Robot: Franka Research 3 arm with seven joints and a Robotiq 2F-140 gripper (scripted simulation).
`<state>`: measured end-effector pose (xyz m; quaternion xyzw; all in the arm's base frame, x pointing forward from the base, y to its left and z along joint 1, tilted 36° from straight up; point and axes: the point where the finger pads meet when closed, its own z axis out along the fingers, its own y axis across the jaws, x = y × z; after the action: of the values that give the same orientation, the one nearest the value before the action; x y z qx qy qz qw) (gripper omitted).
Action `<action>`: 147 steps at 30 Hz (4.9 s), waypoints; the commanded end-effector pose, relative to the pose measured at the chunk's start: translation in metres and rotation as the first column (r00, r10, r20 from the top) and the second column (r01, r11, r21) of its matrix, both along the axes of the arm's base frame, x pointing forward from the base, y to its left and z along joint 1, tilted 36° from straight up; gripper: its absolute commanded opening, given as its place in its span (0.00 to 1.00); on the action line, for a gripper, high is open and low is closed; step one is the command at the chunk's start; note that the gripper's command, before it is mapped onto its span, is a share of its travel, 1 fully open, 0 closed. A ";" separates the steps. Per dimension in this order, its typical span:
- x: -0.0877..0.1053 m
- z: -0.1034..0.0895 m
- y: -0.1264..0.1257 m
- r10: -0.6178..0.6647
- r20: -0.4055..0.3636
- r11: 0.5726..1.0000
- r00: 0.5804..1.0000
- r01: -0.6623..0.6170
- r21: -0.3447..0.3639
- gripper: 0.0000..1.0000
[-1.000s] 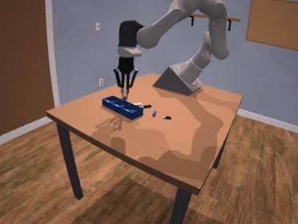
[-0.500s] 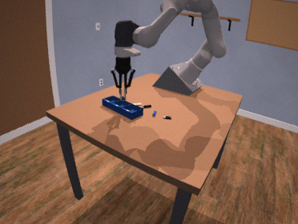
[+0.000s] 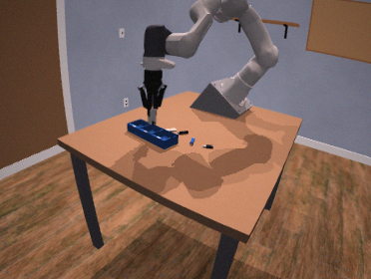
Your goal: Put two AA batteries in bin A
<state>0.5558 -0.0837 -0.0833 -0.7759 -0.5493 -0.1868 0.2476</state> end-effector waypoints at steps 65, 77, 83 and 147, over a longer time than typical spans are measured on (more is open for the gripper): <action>-0.005 -0.038 0.028 0.191 0.100 0.982 0.977 -0.190 -0.017 0.05; -0.003 -0.039 0.027 0.191 0.100 0.982 0.977 -0.190 -0.017 0.05; -0.004 -0.039 0.027 0.191 0.100 0.982 0.977 -0.190 -0.017 0.17; -0.003 -0.003 0.001 0.191 0.100 0.982 0.977 -0.190 -0.017 0.17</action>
<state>0.5524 -0.0833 -0.0881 -0.7116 -0.6327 -0.1979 0.2328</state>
